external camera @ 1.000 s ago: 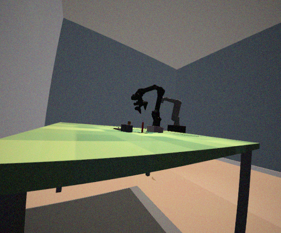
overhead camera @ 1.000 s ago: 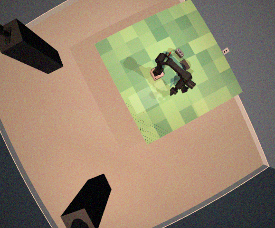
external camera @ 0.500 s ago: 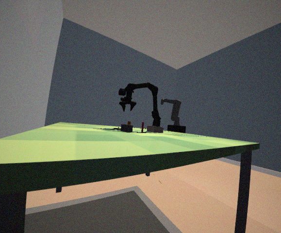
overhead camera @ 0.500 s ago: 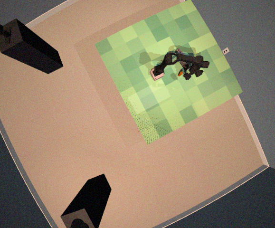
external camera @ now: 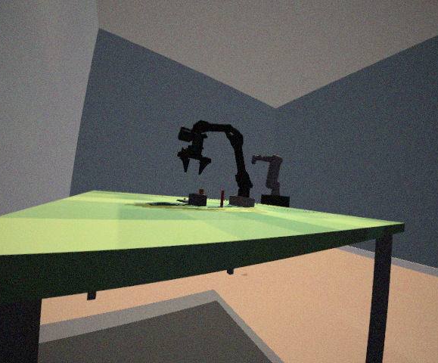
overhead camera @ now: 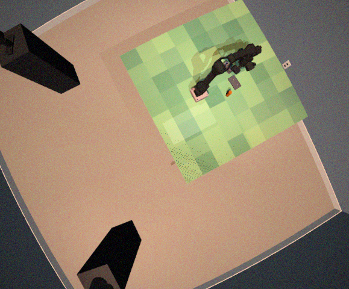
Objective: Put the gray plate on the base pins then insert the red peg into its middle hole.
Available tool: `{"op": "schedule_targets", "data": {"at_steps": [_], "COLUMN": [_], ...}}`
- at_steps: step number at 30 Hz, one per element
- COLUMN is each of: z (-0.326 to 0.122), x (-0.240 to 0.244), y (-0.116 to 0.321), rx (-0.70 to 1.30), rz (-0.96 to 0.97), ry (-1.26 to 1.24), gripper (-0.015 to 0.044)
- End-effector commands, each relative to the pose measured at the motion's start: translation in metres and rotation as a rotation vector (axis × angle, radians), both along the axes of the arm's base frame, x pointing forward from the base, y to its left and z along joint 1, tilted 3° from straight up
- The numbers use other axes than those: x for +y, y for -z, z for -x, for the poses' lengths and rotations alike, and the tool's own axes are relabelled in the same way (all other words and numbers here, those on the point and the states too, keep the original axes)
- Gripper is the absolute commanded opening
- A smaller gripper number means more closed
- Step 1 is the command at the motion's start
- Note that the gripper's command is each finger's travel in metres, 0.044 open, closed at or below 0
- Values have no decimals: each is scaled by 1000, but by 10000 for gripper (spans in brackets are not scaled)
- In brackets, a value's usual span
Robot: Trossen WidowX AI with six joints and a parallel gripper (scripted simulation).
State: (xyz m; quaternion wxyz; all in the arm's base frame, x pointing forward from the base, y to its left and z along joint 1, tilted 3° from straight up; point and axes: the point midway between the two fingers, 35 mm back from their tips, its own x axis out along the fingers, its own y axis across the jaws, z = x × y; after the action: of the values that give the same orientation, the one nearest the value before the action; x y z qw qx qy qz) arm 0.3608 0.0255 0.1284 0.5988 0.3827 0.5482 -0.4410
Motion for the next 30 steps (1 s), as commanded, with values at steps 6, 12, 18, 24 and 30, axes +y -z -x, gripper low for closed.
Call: {"op": "schedule_targets", "data": {"at_steps": [6,12,18,24,30], "z": [3,3,5,10,10], "x": [89,89,90,88,89], "y": [10,19,75,77,90], "rx": [26,26,26,26,26], "rz": [-116,-116,-116,-116,-116], "ry": [47,47,47,47,47], "gripper": [440,440,440,440,440]}}
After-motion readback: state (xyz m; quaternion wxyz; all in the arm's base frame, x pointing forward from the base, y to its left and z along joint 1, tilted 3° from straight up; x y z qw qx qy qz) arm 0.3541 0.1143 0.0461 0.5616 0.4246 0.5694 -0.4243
